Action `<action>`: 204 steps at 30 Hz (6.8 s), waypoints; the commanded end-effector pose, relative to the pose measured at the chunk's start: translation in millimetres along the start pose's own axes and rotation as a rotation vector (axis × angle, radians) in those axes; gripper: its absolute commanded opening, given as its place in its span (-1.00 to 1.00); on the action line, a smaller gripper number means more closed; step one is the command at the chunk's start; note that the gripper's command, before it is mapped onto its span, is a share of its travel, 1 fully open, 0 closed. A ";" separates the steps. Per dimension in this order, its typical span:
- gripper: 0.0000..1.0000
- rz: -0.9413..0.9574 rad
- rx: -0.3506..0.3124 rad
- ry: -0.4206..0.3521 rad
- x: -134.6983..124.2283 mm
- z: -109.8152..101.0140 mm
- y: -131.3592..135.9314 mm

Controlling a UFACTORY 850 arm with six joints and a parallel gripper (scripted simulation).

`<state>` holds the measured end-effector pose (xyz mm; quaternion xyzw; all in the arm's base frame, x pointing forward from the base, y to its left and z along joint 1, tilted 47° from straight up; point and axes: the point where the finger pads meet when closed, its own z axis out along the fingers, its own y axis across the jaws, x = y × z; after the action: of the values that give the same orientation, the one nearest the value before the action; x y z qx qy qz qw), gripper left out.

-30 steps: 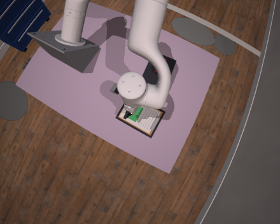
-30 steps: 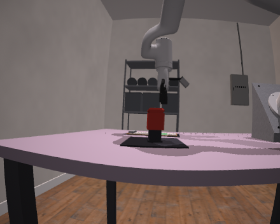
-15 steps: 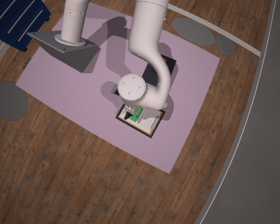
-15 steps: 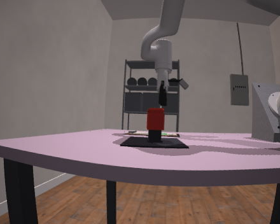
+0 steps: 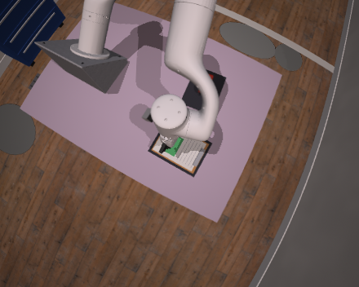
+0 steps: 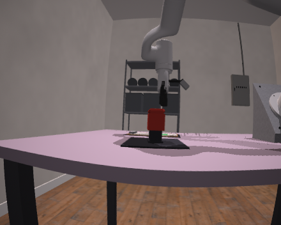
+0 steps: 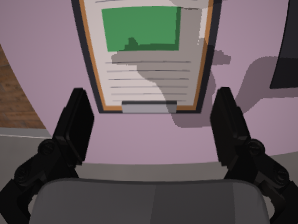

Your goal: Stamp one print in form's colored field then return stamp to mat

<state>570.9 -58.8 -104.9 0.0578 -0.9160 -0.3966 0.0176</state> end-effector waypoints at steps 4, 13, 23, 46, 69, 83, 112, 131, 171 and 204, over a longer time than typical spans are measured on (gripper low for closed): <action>1.00 -0.001 0.001 -0.002 -0.8 -1.1 -0.2; 1.00 -0.001 0.001 -0.002 -0.8 -1.1 -0.2; 1.00 0.022 0.001 -0.002 -0.8 -2.2 -0.2; 1.00 0.947 -0.009 -0.026 -0.8 -64.0 -0.1; 0.79 1.387 0.000 -0.002 -0.7 -63.6 33.3; 0.79 1.387 0.000 -0.002 -1.5 -41.0 169.8; 0.79 1.387 0.000 -0.002 -2.3 -18.1 308.1; 0.79 1.387 0.000 -0.002 -2.4 41.6 308.1; -0.42 1.387 0.000 -0.002 -2.4 80.9 308.0; -0.42 1.387 0.000 -0.002 -2.4 80.9 308.0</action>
<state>538.1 209.6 63.7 -0.5413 -0.7414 -0.2936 0.2666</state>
